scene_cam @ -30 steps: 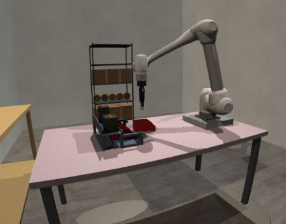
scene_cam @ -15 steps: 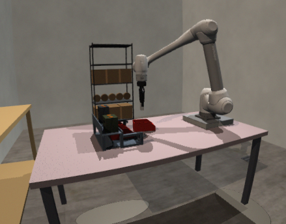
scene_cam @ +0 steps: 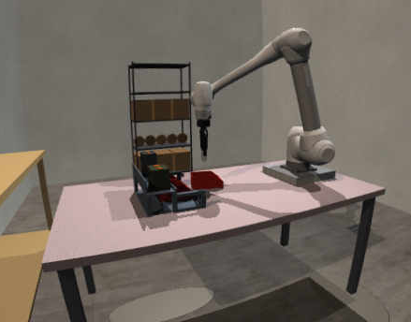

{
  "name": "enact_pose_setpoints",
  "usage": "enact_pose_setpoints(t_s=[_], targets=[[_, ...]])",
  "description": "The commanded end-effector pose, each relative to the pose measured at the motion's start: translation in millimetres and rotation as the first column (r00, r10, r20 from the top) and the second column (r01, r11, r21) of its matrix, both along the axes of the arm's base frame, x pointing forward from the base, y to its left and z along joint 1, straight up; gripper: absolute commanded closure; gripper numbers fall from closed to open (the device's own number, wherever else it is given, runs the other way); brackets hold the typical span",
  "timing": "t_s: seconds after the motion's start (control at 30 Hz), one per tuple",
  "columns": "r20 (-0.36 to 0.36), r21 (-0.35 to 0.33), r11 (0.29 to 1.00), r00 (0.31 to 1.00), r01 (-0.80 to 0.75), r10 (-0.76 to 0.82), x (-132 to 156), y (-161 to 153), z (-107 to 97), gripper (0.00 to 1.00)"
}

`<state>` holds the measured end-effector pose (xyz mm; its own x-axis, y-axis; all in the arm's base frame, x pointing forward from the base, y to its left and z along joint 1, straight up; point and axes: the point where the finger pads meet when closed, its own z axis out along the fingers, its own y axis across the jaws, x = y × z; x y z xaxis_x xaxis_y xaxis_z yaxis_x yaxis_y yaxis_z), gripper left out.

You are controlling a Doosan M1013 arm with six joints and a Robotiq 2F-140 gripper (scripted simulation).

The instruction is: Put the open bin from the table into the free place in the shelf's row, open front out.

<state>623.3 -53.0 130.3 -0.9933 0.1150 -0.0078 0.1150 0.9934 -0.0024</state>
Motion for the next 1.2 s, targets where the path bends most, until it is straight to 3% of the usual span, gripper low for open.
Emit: enact_pose_setpoints(t_s=[0.0, 0.63, 1.17], targets=[[0.000, 0.000, 1.000, 1.000, 0.000, 0.000, 0, 0, -5, 0.85], [0.000, 0.000, 1.000, 1.000, 0.000, 0.000, 0, 0, -39, 0.85], [0.000, 0.000, 1.000, 1.000, 0.000, 0.000, 0, 0, -51, 0.85]])
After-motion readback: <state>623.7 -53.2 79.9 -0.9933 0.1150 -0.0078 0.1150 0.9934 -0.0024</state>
